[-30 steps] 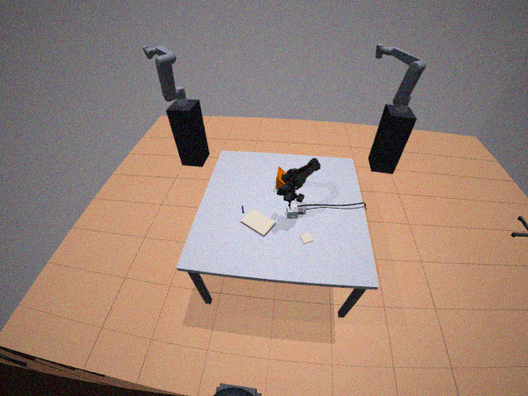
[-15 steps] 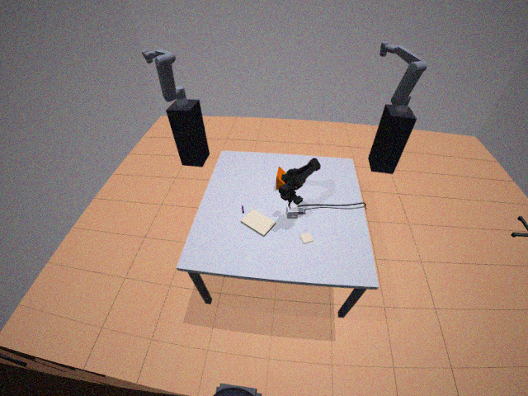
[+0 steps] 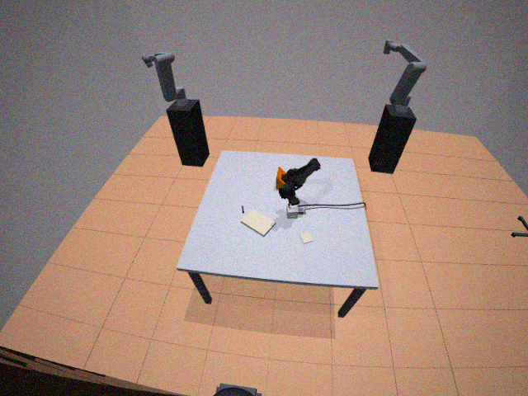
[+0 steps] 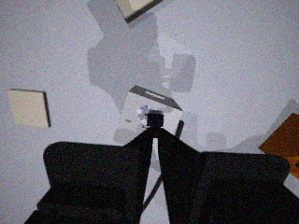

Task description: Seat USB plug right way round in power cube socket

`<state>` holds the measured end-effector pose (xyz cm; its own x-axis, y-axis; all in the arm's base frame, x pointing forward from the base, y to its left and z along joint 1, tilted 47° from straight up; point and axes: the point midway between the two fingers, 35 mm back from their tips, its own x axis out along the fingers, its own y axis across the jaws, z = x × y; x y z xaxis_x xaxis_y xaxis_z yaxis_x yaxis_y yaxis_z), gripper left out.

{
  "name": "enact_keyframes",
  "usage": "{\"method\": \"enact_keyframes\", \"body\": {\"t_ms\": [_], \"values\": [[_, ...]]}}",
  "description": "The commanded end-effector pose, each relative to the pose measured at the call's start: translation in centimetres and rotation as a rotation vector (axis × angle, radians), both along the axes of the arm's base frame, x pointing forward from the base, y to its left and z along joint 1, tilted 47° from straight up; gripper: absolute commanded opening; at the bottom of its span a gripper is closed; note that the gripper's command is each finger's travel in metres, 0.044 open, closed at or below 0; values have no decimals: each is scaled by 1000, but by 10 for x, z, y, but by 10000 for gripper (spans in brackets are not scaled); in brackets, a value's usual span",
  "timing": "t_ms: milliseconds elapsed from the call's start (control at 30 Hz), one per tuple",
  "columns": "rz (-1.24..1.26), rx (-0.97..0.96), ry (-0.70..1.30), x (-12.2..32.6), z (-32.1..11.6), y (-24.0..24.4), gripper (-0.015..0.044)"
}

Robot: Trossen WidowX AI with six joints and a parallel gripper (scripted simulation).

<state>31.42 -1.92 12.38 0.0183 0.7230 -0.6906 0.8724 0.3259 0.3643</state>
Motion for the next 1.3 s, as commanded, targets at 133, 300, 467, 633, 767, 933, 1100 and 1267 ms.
{"method": "enact_keyframes", "body": {"t_ms": [133, 300, 467, 633, 767, 933, 1100, 1267], "values": [[-143, 3, 149, 0, 0, 0, 0], [-221, 5, 231, 0, 0, 0, 0], [-224, 5, 235, 0, 0, 0, 0], [-224, 5, 235, 0, 0, 0, 0], [-222, 6, 231, 0, 0, 0, 0], [-219, 10, 230, 0, 0, 1, 0], [-217, 14, 230, 0, 0, 1, 0], [-215, 17, 230, 0, -1, 2, 0]]}}
